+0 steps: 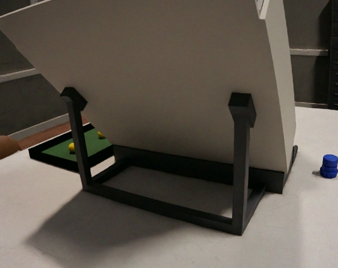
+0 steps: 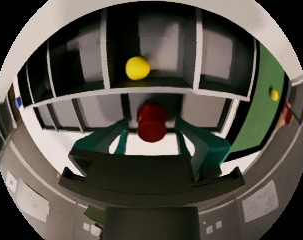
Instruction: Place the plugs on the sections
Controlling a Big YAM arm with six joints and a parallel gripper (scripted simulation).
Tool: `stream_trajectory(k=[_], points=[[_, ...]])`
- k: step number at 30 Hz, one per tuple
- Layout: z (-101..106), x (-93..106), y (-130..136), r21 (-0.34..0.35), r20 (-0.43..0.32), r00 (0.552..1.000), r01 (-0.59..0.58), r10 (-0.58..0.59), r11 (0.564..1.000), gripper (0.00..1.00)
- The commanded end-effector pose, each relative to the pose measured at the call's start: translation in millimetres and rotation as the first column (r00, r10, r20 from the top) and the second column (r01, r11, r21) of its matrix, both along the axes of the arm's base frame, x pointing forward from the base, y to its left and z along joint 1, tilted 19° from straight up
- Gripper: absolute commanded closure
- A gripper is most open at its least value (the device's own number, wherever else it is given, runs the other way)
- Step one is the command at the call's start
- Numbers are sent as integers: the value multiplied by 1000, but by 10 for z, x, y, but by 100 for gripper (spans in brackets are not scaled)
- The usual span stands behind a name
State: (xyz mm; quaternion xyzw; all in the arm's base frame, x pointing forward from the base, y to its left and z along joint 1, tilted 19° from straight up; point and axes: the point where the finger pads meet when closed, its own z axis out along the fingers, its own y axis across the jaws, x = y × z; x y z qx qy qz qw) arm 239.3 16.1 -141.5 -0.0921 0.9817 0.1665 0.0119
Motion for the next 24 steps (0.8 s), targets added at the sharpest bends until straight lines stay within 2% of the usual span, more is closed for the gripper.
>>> stream_trajectory(k=[1,24], points=[[-12,11,24,2,4,1000,0,0,1000,41],[73,19,-41,1,10,1000,4,-4,1000,41]])
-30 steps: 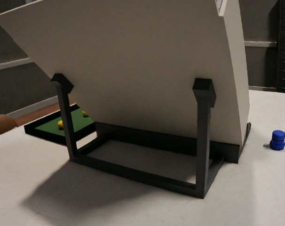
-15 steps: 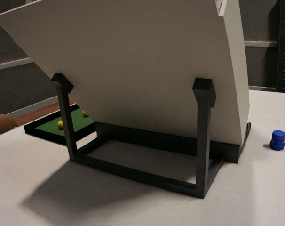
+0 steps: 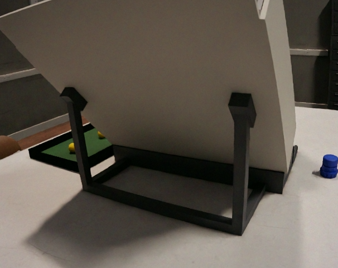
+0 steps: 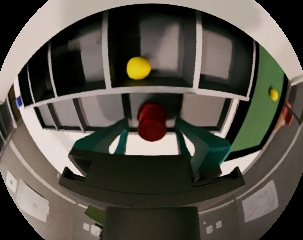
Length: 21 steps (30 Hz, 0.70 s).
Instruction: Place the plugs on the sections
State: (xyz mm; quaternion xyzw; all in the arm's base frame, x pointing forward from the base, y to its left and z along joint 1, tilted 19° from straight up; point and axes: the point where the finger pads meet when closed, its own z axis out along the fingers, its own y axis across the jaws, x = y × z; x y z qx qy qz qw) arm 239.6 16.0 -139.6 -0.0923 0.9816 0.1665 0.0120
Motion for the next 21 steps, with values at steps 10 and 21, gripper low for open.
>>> stream_trajectory(k=[10,21], points=[[152,5,-76,1,8,1000,5,-5,1000,41],[252,27,-117,-1,12,1000,5,-5,1000,41]])
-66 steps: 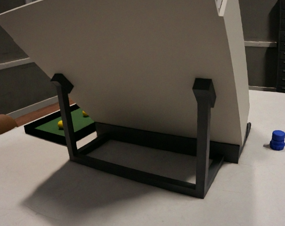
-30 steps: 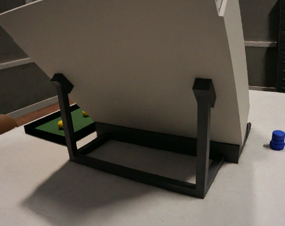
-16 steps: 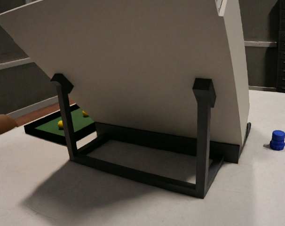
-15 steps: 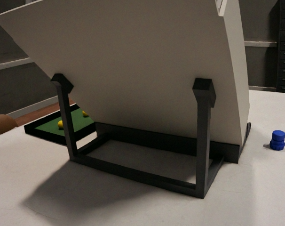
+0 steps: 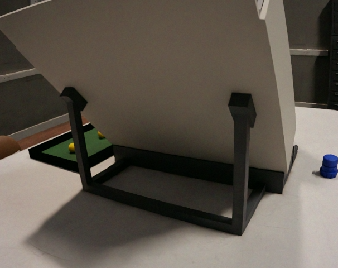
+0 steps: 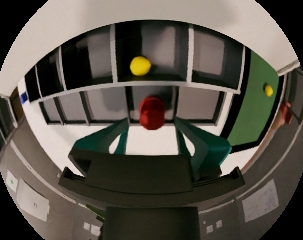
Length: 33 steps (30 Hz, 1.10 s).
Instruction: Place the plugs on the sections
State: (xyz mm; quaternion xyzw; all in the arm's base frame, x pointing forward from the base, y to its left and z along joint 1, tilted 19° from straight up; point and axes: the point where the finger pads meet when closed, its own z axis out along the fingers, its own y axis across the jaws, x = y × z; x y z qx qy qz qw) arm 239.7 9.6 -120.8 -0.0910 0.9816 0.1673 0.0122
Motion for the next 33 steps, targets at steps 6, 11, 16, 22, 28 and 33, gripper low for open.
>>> stream_trajectory(k=[6,11,16,22,28,33], points=[[105,42,-64,-4,15,1000,0,0,1000,41],[112,43,-73,-4,14,1000,2,-2,1000,41],[102,37,-62,-3,10,1000,1,-1,1000,41],[182,93,-107,-7,23,1000,2,-2,1000,41],[343,165,-176,-10,36,999,2,-2,1000,41],[626,182,-279,-12,40,999,2,-2,1000,41]])
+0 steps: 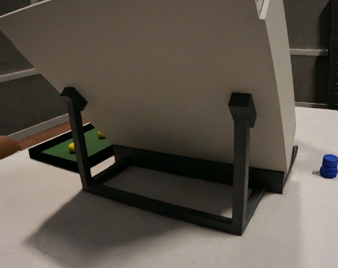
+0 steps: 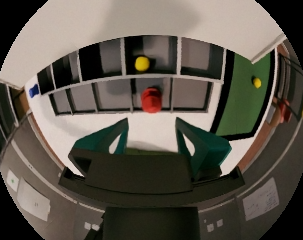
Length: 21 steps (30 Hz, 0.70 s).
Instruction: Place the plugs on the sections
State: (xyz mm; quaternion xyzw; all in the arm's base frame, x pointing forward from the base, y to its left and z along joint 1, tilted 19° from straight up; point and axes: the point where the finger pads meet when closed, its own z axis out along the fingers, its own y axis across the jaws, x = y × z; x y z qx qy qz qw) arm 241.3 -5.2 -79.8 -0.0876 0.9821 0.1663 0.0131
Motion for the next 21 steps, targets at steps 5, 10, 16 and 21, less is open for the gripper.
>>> stream_trajectory(k=[5,10,16,21], points=[[487,177,-228,-13,43,999,-5,6,1000,41],[559,82,-236,-7,26,1000,-5,5,1000,41],[471,-35,-158,6,-14,1000,-21,21,1000,41],[493,-2,-169,0,2,1000,-18,18,1000,41]])
